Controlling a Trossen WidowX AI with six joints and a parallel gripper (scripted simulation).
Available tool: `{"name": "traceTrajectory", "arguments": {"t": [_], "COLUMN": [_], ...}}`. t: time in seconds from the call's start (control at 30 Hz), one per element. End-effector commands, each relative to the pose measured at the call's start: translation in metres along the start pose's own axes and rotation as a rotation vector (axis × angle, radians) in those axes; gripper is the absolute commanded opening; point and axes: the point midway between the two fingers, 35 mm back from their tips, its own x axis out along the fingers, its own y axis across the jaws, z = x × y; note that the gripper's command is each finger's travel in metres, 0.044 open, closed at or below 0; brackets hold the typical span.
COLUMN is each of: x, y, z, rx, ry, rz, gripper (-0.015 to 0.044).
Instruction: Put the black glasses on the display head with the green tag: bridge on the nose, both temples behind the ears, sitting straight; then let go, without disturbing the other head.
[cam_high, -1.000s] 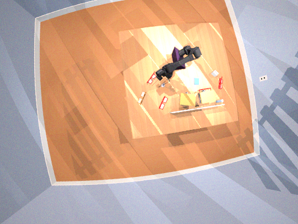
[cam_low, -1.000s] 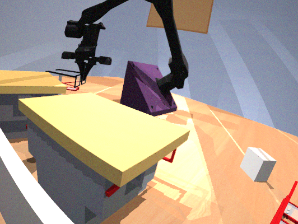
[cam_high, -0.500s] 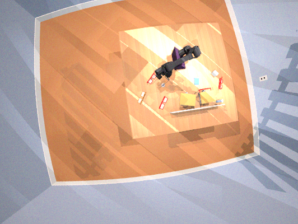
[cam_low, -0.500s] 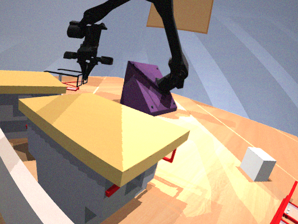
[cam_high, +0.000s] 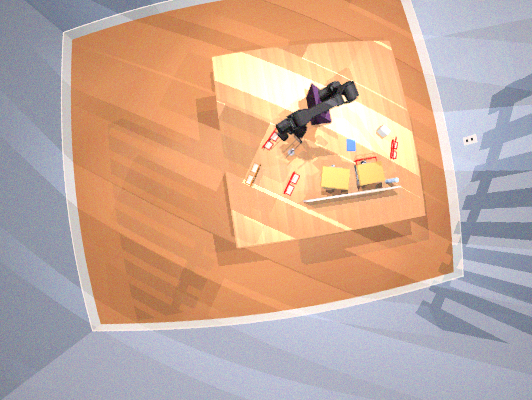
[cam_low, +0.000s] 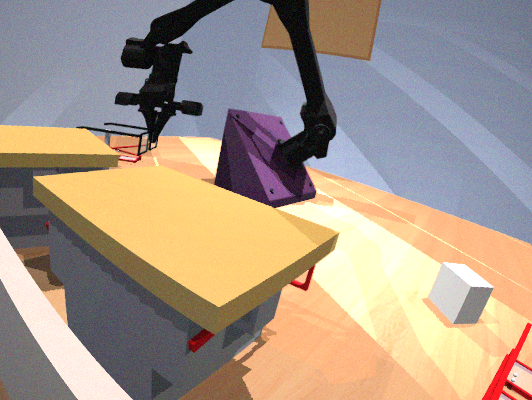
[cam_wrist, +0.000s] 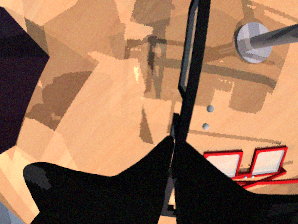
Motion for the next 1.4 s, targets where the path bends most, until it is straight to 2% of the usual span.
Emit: {"name": "traceTrajectory", "arguments": {"t": [0.0,0.77,1.13,1.37], "x": [0.000,-0.001,-0.056,-0.061], "y": [0.000,0.000,-0.001,0.002], "z": [-0.001,0.009,0.013,0.018], "rx": [0.001,0.000,0.001,0.002], "ry": [0.005,0.005,0.006,0.007], "rz": [-0.001,0.000,-0.001,-0.002], "gripper": [0.0000,0.0000,0.0000,0.0000]}}
